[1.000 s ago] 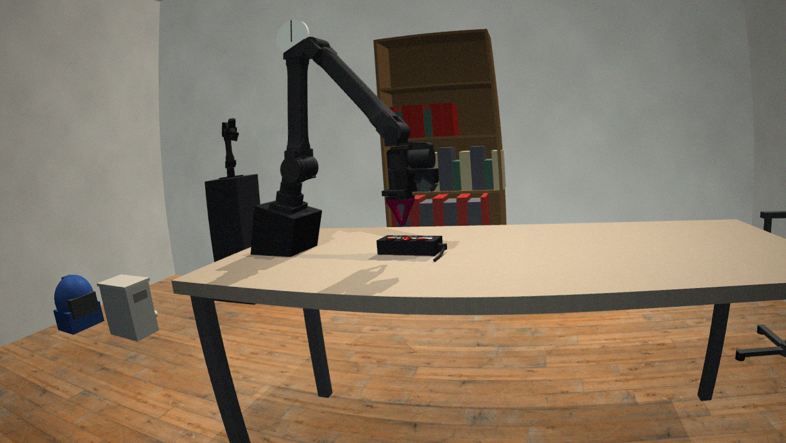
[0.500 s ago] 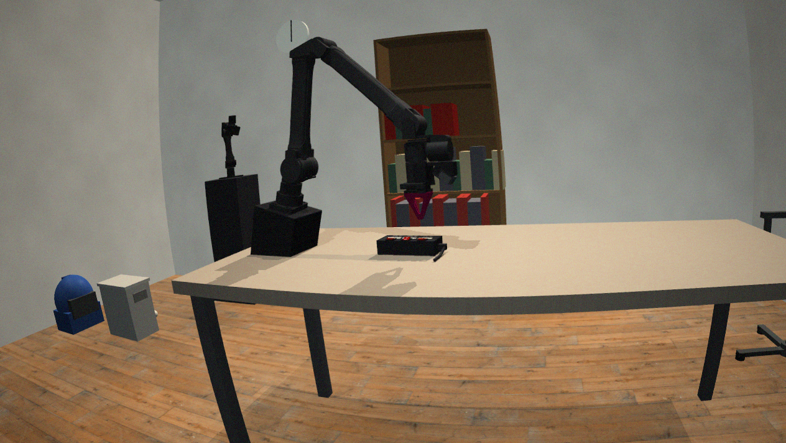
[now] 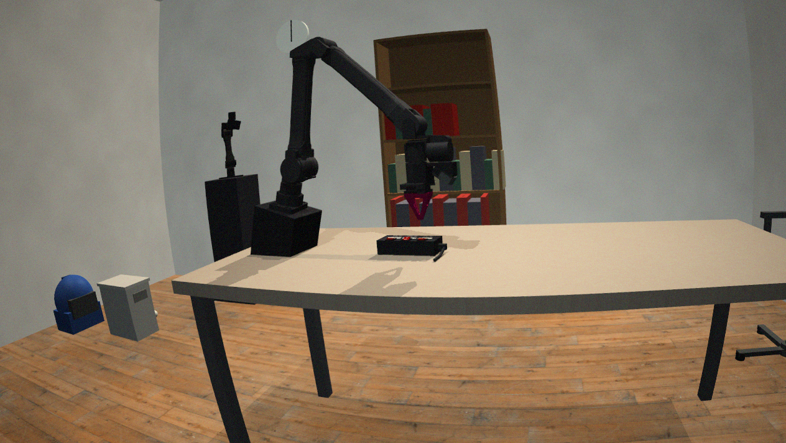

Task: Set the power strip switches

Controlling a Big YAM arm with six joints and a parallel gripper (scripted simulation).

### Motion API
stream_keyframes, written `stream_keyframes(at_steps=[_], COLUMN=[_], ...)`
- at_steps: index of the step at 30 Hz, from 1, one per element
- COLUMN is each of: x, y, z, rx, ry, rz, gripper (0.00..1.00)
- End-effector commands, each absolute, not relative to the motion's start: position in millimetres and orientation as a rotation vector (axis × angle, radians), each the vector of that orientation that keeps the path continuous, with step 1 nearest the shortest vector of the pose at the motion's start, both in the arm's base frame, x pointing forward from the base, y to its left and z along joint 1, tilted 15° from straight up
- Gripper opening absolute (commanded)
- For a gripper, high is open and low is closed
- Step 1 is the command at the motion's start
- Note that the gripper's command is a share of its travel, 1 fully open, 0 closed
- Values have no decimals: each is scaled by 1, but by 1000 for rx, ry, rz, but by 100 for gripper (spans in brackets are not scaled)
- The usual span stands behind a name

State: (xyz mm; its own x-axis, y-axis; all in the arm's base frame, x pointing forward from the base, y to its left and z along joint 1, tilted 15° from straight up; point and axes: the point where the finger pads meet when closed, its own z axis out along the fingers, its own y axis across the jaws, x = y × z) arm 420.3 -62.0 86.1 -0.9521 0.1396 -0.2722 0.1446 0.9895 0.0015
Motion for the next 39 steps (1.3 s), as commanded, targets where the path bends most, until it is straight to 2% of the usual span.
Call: stream_keyframes(at_steps=[1, 39], x=[421, 426], y=[-61, -62], z=[90, 72], rx=[206, 206], ry=[2846, 2854], rz=[-24, -23], gripper=[0, 0])
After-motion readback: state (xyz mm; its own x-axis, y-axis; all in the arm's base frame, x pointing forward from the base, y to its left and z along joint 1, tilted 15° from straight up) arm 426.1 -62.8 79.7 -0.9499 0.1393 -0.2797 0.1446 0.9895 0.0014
